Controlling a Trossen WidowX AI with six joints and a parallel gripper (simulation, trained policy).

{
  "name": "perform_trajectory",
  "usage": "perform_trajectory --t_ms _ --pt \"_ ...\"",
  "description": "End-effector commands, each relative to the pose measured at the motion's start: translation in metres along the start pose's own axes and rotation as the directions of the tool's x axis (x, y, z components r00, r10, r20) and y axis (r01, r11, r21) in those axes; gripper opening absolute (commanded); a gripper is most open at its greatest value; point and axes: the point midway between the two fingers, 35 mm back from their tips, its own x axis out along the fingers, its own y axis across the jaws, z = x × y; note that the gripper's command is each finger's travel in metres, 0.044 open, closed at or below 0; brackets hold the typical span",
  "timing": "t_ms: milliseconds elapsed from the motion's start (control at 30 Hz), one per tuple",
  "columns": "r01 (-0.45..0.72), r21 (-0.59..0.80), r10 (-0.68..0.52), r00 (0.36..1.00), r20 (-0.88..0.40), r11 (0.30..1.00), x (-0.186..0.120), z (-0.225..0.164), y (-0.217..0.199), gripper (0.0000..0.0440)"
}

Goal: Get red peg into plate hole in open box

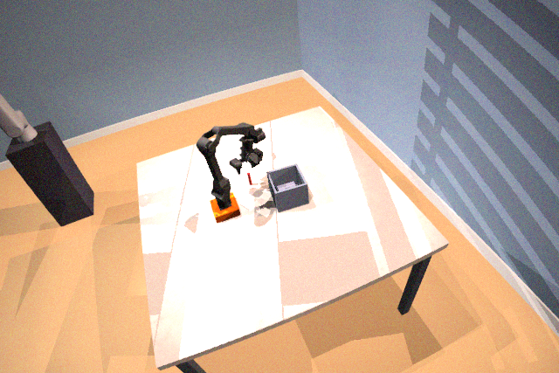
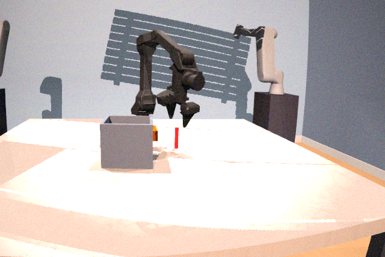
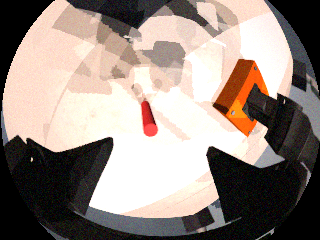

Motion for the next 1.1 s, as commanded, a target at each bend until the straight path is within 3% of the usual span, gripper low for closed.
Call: perform_trajectory --t_ms 0,267,433,567,967,1067 --pt "0.001 0.023 -0.001 1.000 0.018 1.000 0.009 0.003 -0.006 0.0440" --pt "-0.020 0.076 0.017 0.999 0.049 0.997 0.032 0.012 -0.009 0.0436" --pt "-0.043 0.094 0.037 0.997 0.063 0.995 0.044 0.015 -0.007 0.0407" --pt "-0.059 0.092 0.053 0.996 0.066 0.994 0.053 0.015 -0.002 0.0334" --pt "-0.100 0.056 0.096 0.994 0.060 0.993 0.061 0.013 0.016 0.0042" --pt "-0.129 0.053 0.127 0.991 0.049 0.990 0.056 0.012 0.021 0.0015"
